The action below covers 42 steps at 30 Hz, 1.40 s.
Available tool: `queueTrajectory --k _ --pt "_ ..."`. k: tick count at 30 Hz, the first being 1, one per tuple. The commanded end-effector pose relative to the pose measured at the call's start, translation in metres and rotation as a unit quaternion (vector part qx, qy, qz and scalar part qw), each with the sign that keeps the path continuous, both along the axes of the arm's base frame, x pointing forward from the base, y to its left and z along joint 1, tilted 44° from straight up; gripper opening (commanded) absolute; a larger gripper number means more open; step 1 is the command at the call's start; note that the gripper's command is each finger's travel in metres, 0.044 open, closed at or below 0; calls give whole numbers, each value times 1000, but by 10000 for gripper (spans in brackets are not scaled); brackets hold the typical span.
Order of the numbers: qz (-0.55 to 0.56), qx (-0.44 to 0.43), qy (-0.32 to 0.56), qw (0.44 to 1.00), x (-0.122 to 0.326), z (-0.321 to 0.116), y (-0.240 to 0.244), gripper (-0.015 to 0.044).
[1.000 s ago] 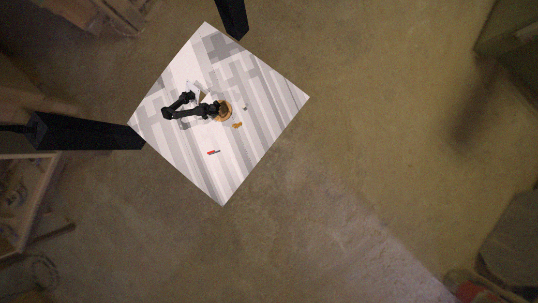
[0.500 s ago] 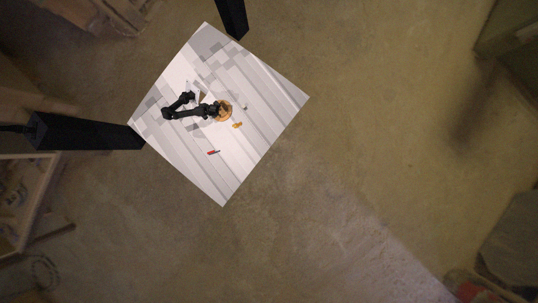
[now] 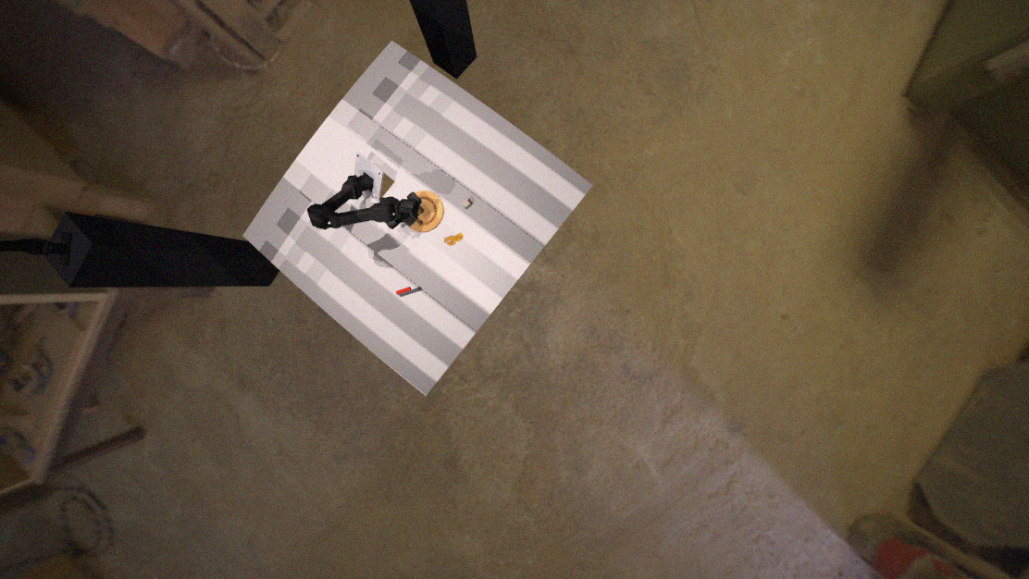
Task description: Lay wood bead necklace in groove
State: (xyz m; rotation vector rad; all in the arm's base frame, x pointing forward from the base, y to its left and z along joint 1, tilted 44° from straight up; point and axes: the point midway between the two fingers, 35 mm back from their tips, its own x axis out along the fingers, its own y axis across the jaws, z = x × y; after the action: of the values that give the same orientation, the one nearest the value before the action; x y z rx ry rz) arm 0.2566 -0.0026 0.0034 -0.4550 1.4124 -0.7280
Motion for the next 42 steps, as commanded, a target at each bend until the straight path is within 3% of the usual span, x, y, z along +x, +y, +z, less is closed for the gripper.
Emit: queueTrajectory --k 1,17,24,29,42 --pt "1 -1 -1 1000 0 2 2 440" --pt "1 -1 -1 1000 0 2 2 440" --pt "129 -1 122 984 12 24 24 256" --pt "133 -1 126 983 12 24 25 125" --pt "134 0 122 983 14 14 16 120"
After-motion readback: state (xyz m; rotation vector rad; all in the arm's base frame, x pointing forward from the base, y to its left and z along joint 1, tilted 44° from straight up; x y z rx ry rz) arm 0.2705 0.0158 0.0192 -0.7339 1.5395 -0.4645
